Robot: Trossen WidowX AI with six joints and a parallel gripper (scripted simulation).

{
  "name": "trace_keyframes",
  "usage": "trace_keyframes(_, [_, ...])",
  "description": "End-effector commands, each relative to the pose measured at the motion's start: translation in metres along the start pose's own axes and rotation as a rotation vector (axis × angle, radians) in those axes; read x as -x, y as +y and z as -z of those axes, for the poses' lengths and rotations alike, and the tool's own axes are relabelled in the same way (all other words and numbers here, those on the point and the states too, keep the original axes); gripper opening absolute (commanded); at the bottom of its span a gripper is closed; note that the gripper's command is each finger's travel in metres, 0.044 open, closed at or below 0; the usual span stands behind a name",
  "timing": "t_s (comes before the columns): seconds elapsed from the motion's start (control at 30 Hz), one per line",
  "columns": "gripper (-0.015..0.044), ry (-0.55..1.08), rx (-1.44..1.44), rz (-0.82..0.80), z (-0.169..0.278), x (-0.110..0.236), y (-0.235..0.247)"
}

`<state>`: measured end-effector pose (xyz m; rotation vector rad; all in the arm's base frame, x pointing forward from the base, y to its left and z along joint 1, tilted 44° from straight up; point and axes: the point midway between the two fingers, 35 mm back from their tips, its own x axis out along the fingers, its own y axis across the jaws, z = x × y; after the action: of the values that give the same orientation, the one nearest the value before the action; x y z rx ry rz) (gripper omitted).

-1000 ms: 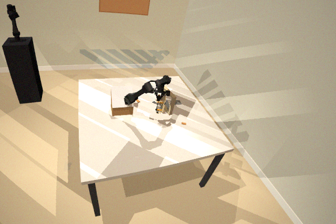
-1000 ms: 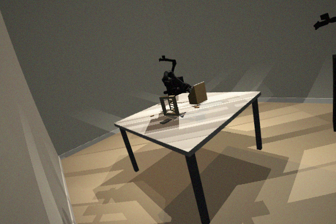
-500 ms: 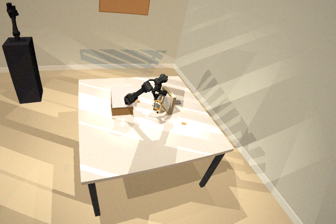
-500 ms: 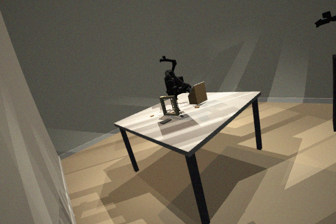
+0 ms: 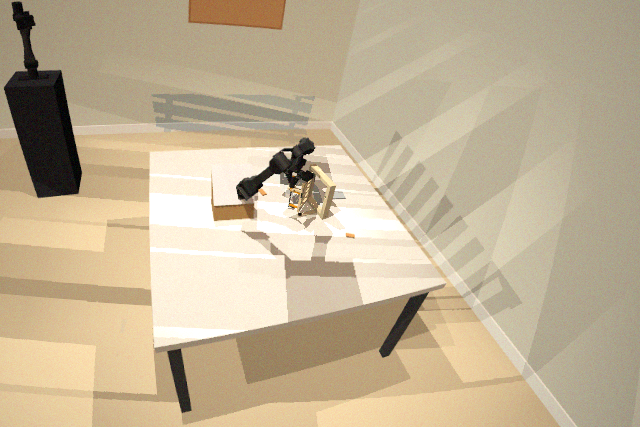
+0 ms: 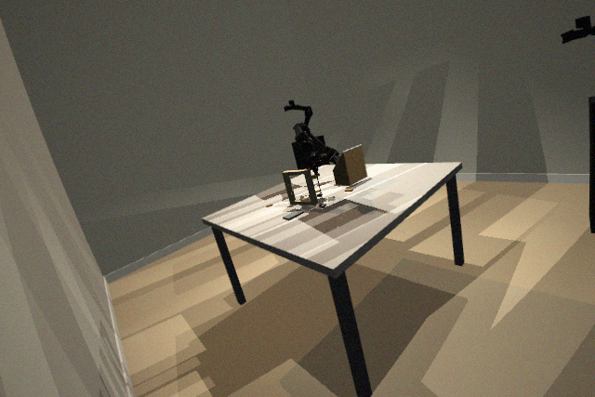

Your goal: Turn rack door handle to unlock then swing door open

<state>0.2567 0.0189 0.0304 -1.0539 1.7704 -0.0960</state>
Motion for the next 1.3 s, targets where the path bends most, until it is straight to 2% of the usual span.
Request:
trace_keyframes(0.0, [0.0012, -0.003, -0.081, 0.001, -0.002, -0.001, 0.005])
trace_keyframes(1.27, [0.0012, -0.005, -0.683, -0.003, -0.046, -0.001, 0.071])
